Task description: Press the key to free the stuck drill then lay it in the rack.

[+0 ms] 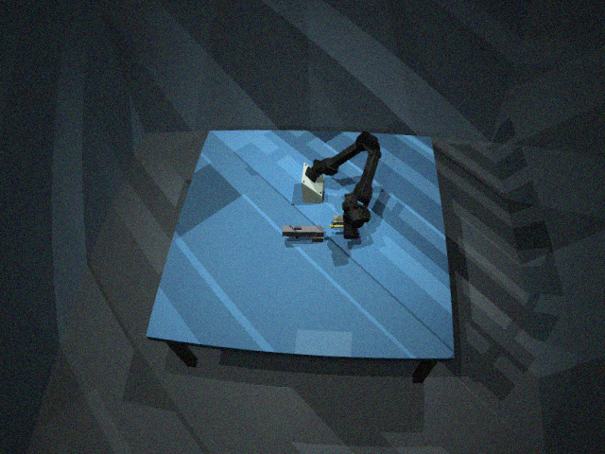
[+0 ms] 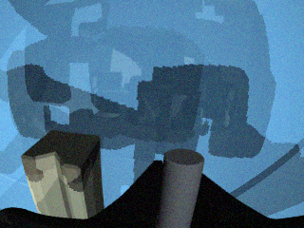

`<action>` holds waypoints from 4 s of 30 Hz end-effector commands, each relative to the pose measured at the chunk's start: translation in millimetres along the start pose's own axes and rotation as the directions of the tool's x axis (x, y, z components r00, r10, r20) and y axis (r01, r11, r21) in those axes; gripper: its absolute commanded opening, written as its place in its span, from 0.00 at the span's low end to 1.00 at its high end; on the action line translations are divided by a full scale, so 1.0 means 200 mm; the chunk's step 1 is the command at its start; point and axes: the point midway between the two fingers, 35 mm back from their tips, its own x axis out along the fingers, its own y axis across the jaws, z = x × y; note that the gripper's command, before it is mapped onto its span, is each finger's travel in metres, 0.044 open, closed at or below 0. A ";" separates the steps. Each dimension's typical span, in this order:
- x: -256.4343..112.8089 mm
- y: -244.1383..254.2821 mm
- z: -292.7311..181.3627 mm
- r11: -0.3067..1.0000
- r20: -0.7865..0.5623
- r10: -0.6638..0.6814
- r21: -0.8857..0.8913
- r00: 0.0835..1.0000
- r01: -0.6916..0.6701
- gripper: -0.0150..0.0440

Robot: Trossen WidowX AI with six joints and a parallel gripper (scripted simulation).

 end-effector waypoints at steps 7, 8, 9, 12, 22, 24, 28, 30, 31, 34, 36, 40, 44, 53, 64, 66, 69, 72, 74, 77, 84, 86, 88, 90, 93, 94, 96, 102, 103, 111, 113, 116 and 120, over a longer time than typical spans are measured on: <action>-0.02 -0.01 0.00 1.000 0.004 -0.005 -0.002 1.000 0.005 0.25; -0.03 -0.01 0.00 1.000 0.004 -0.005 -0.002 1.000 0.005 0.25; -0.03 -0.01 0.00 1.000 0.004 -0.005 -0.002 1.000 0.005 0.25; -0.03 -0.01 -0.01 1.000 0.004 -0.005 -0.002 1.000 0.005 0.25; -0.04 -0.01 -0.01 1.000 0.004 -0.004 -0.002 1.000 0.005 0.25; -0.04 -0.01 -0.01 1.000 0.004 -0.004 -0.002 1.000 0.004 0.25; -0.05 -0.01 -0.01 1.000 0.004 -0.004 -0.002 1.000 0.004 0.25; -0.05 -0.01 -0.01 1.000 0.004 -0.004 -0.002 1.000 0.004 0.25; -0.05 -0.01 -0.01 1.000 0.004 -0.004 -0.002 1.000 0.004 0.25; -0.06 -0.01 -0.01 1.000 0.004 -0.004 -0.002 1.000 0.004 0.25; -0.06 -0.01 -0.01 1.000 0.004 -0.004 -0.002 1.000 0.004 0.25; -0.06 -0.01 -0.01 1.000 0.004 -0.004 -0.002 1.000 0.004 0.25; -0.07 -0.01 -0.02 1.000 0.004 -0.004 -0.002 1.000 0.004 0.25; -0.08 -0.01 -0.02 1.000 0.004 -0.004 -0.002 1.000 0.004 0.25; -0.09 -0.02 -0.01 1.000 0.003 -0.005 -0.002 1.000 0.005 0.25; -0.09 -0.02 -0.01 1.000 0.003 -0.005 -0.002 1.000 0.005 0.25; -0.09 -0.02 -0.01 1.000 0.003 -0.005 -0.002 1.000 0.005 0.25; -0.09 -0.02 -0.01 1.000 0.003 -0.005 -0.002 1.000 0.005 0.25; -0.09 -0.02 -0.01 1.000 0.003 -0.005 -0.002 1.000 0.005 0.25; -0.09 -0.01 -0.01 1.000 0.003 -0.004 -0.002 1.000 0.004 0.25; -0.09 0.06 0.00 1.000 0.004 -0.004 -0.002 1.000 0.004 0.25; -0.09 0.07 0.00 1.000 0.004 -0.004 -0.001 1.000 0.004 0.25; -0.09 0.09 0.00 1.000 0.004 -0.004 -0.001 1.000 0.004 0.25; -0.09 0.10 0.01 1.000 0.004 -0.004 -0.001 1.000 0.004 0.25; -0.09 0.13 0.01 1.000 0.004 -0.003 -0.001 1.000 0.003 0.25; -0.09 0.14 0.01 1.000 0.004 -0.003 -0.001 1.000 0.003 0.25; -0.09 0.15 0.02 1.000 0.004 -0.003 -0.001 1.000 0.003 0.25; -0.09 0.20 0.03 1.000 0.004 -0.003 -0.001 1.000 0.003 0.25; -0.09 0.21 0.03 1.000 0.004 -0.003 -0.001 1.000 0.003 0.25; -0.10 0.27 0.05 1.000 0.004 -0.003 0.000 1.000 0.003 0.25; -0.10 0.28 0.06 1.000 0.004 -0.002 0.000 1.000 0.002 0.25; -0.11 0.31 0.06 1.000 0.004 -0.002 0.000 1.000 0.002 0.25; -0.11 0.34 0.07 1.000 0.004 -0.002 0.000 1.000 0.002 0.25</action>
